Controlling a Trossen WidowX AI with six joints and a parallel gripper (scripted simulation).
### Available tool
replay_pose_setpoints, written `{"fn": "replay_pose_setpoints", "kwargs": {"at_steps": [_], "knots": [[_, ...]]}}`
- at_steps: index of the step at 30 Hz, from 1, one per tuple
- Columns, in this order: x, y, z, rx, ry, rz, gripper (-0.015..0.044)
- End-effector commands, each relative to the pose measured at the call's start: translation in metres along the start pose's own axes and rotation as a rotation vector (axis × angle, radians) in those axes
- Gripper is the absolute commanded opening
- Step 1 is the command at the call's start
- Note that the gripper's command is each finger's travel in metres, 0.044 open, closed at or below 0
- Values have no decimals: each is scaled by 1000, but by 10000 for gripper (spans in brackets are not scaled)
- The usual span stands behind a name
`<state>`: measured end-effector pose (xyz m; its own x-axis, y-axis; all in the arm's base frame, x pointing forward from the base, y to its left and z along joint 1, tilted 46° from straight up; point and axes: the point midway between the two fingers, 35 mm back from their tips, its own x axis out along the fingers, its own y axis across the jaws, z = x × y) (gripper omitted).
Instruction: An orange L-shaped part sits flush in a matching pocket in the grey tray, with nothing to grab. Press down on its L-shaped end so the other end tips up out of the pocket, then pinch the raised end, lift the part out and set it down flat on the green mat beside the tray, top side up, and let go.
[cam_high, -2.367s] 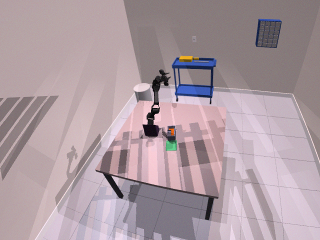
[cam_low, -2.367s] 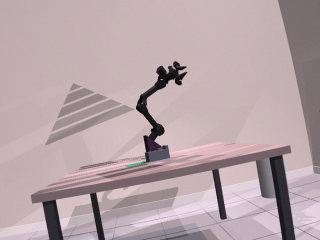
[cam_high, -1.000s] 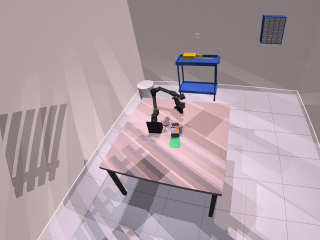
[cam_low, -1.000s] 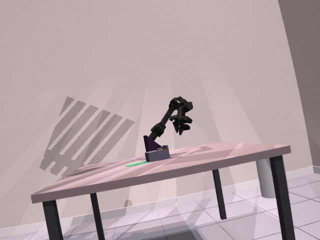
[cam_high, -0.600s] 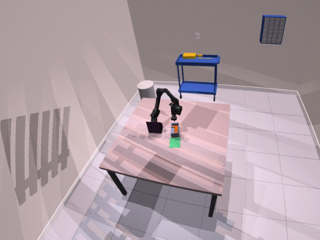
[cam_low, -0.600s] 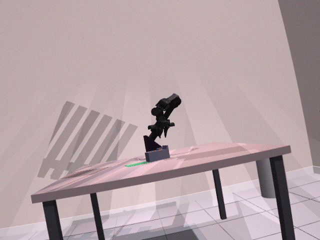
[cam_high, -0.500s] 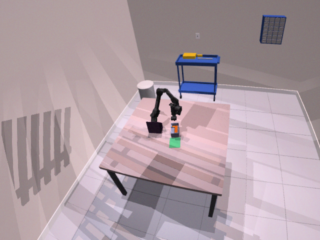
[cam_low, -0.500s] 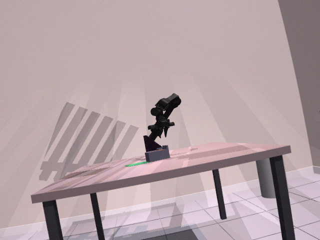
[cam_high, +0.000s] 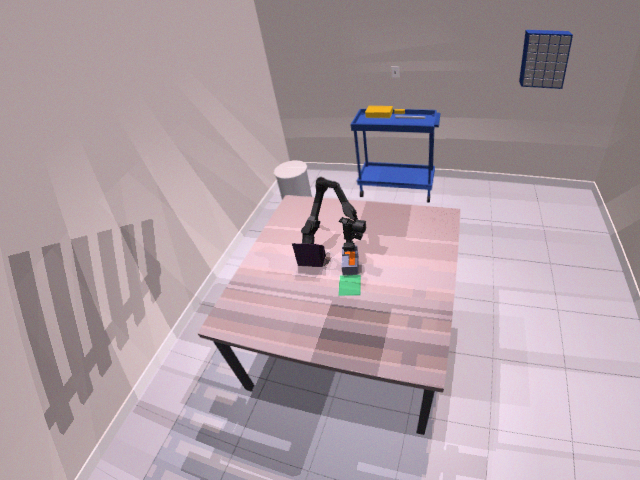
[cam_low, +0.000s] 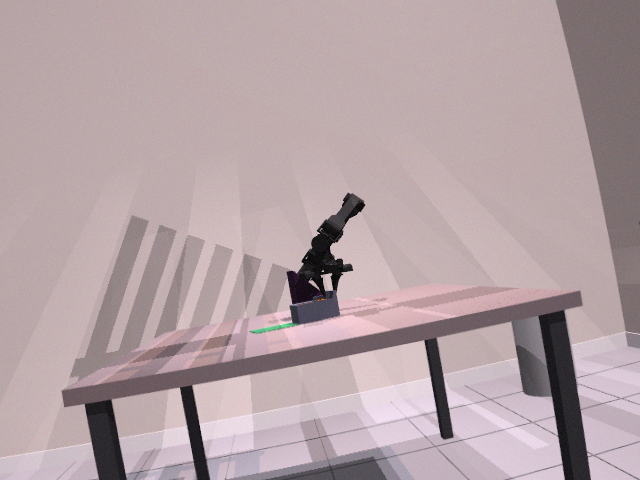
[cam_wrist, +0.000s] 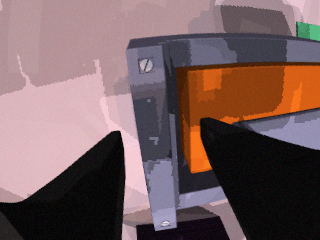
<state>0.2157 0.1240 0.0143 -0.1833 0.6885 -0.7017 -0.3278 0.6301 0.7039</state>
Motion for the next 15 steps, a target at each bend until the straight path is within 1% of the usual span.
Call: {"fn": "replay_pose_setpoints", "kwargs": {"at_steps": [1,15], "knots": [[4,0,0,9,-2,4,180],[26,0,0,9,-2,5,180]]}}
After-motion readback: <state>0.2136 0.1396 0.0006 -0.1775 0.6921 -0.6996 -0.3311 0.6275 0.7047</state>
